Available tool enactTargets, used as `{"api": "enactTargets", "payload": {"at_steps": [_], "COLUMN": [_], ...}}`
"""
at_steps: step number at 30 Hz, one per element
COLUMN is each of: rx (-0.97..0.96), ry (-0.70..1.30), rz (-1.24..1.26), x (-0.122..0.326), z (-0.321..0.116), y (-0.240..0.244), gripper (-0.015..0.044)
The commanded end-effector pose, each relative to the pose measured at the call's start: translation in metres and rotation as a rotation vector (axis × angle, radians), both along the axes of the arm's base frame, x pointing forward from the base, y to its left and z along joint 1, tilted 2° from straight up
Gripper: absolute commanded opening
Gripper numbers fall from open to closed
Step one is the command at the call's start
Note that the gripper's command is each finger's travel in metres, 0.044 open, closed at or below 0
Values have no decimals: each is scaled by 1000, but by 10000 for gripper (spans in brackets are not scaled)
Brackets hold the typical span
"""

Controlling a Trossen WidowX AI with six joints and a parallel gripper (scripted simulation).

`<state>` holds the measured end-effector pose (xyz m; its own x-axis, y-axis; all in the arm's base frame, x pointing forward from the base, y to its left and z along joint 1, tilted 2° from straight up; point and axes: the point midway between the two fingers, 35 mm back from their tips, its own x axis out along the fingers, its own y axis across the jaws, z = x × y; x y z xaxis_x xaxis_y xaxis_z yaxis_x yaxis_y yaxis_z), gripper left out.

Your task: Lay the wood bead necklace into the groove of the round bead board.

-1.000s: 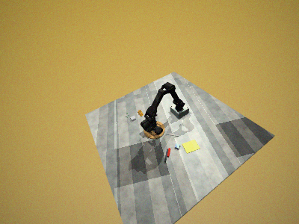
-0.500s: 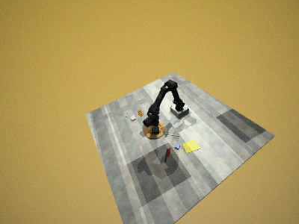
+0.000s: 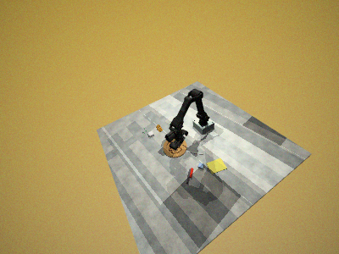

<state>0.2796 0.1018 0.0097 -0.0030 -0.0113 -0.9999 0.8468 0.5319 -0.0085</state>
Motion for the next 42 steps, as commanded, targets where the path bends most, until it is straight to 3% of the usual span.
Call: {"api": "enactTargets", "payload": {"at_steps": [1,38,42], "rx": [-3,-3,-1], "ry": [7,7,3], "rz": [-27,-27,-21], "x": [-4,-4,-2], "z": [-1,-41,-39], "y": [-1,-2,-1], "gripper": [120,120,15]}}
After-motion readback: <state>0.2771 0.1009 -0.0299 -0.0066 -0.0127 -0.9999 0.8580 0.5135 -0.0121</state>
